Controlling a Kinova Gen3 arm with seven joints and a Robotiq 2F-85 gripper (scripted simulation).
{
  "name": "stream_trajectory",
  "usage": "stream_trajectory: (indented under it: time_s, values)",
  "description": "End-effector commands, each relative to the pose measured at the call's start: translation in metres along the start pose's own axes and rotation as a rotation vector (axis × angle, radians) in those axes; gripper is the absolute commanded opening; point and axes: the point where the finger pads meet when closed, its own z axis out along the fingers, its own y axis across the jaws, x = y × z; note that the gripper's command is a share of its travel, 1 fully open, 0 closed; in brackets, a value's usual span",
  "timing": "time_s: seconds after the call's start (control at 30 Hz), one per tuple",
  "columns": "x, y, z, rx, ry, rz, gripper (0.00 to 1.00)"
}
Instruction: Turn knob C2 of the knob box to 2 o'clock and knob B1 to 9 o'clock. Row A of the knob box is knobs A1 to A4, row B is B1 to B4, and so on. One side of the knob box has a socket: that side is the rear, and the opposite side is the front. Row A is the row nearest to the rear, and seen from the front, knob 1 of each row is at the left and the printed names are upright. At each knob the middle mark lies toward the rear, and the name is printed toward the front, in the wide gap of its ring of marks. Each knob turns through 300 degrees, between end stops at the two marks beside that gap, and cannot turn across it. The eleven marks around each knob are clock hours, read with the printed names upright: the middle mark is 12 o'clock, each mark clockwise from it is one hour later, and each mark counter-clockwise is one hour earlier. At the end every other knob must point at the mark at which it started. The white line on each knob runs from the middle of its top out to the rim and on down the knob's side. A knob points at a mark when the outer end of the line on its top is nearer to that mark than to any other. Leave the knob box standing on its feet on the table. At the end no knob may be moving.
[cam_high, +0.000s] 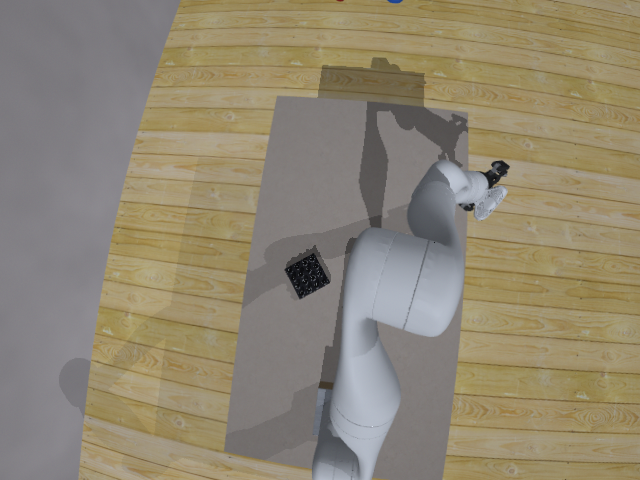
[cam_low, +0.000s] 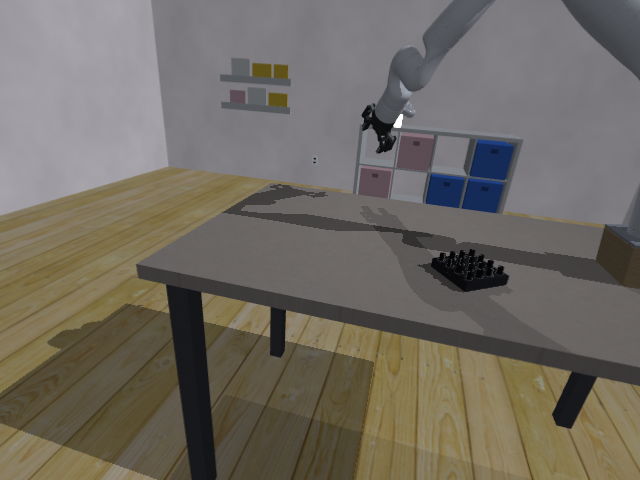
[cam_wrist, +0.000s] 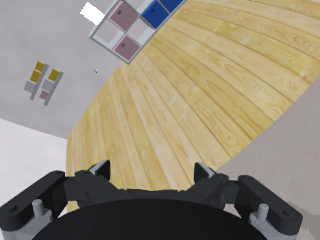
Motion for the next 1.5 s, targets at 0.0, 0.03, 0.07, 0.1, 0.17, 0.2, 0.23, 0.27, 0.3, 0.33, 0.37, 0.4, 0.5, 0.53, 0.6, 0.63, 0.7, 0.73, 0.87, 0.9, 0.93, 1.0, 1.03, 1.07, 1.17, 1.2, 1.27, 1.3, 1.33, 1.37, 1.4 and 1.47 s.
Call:
stream_trajectory:
  time_s: [0.0,0.03,0.07,0.1,0.17,0.2,0.23,0.27,0.3,0.33,0.37,0.4,0.5,0.53,0.6,0.63,0.7,0.73,0.87,0.9,0.93,1.0,1.03,1.07,1.17,1.2,1.27,1.3,1.33,1.37,1.4,1.47]
  values:
    - [0.0,-0.001,-0.001,0.002,0.0,0.001,1.0]
    - [0.0,-0.001,-0.001,0.002,0.0,0.001,1.0]
    - [0.0,-0.001,-0.001,0.002,0.0,0.001,1.0]
    - [0.0,-0.001,-0.001,0.002,0.0,0.001,1.0]
    - [0.0,-0.001,-0.001,0.002,0.0,0.001,1.0]
    - [0.0,-0.001,-0.001,0.002,0.0,0.001,1.0]
    - [0.0,-0.001,-0.001,0.002,0.0,0.001,1.0]
    - [0.0,-0.001,-0.001,0.002,0.0,0.001,1.0]
    - [0.0,-0.001,-0.001,0.002,0.0,0.001,1.0]
    - [0.0,-0.001,-0.001,0.002,0.0,0.001,1.0]
    - [0.0,-0.001,-0.001,0.002,0.0,0.001,1.0]
    - [0.0,-0.001,-0.001,0.002,0.0,0.001,1.0]
    - [0.0,-0.001,-0.001,0.002,0.0,0.001,1.0]
    - [0.0,-0.001,-0.001,0.002,0.0,0.001,1.0]
    - [0.001,-0.003,-0.001,0.004,-0.001,0.002,1.0]
    - [0.0,-0.003,-0.001,0.004,-0.001,0.002,1.0]
    - [0.0,-0.003,-0.002,0.004,-0.002,-0.001,1.0]
    - [-0.001,-0.003,-0.002,0.005,-0.004,-0.004,1.0]
    - [-0.006,-0.002,-0.004,0.009,-0.013,-0.025,1.0]
    - [-0.008,-0.001,-0.005,0.011,-0.017,-0.034,1.0]
    - [-0.01,-0.001,-0.006,0.012,-0.022,-0.044,1.0]
    - [-0.015,0.0,-0.009,0.017,-0.033,-0.069,1.0]
    - [-0.019,0.001,-0.011,0.02,-0.04,-0.083,1.0]
    - [-0.019,0.001,-0.011,0.02,-0.04,-0.083,1.0]
    - [-0.026,0.002,-0.015,0.026,-0.056,-0.118,1.0]
    - [-0.031,0.003,-0.017,0.03,-0.066,-0.138,1.0]
    - [-0.041,0.006,-0.022,0.038,-0.087,-0.183,1.0]
    - [-0.046,0.008,-0.025,0.042,-0.099,-0.208,1.0]
    - [-0.052,0.01,-0.029,0.047,-0.112,-0.235,1.0]
    - [-0.059,0.012,-0.032,0.052,-0.125,-0.264,1.0]
    - [-0.065,0.015,-0.036,0.057,-0.14,-0.295,1.0]
    - [-0.08,0.021,-0.045,0.068,-0.172,-0.361,1.0]
